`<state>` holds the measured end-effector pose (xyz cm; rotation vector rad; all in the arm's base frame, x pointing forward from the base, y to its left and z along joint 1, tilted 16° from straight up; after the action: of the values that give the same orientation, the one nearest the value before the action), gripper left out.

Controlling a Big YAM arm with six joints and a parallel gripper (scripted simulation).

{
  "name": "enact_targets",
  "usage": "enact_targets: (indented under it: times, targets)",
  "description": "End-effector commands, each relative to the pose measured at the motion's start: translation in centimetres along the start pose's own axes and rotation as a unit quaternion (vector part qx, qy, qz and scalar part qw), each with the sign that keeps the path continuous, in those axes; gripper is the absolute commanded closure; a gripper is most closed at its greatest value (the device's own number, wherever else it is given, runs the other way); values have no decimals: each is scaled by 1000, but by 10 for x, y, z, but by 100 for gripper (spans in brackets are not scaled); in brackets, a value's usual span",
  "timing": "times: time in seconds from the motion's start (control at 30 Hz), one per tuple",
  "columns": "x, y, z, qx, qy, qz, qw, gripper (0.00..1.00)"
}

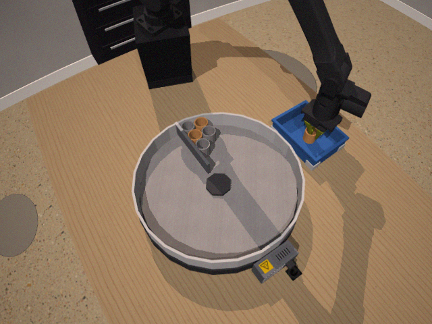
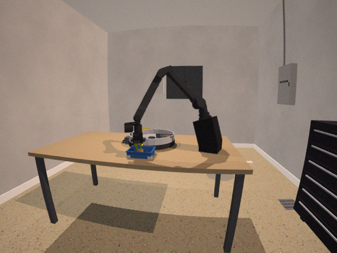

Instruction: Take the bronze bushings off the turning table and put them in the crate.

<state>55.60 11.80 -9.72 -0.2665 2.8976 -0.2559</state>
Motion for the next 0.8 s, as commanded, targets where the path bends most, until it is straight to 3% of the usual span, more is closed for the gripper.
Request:
enact_targets:
  times: [0.0, 0.13, 0.27, 0.77]
  targets:
    - [-34, -7, -23, -4, -36, 6, 999, 80]
    - [-31, -2, -33, -5, -33, 4, 999, 80]
    - [-12, 6, -39, -5, -18, 0, 1000, 80]
    - [-10, 5, -98, -4, -18, 1, 1000, 80]
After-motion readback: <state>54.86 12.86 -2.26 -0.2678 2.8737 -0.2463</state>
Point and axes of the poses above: the point where the finger pads meet when closed, its own z axis out along the fingers, its own x axis across the jaws, y = z × x, the point moved 1 cm from there along -z, back along the fingers, and after that the axes turned 9 degrees about -z, right-handed, at the moved point
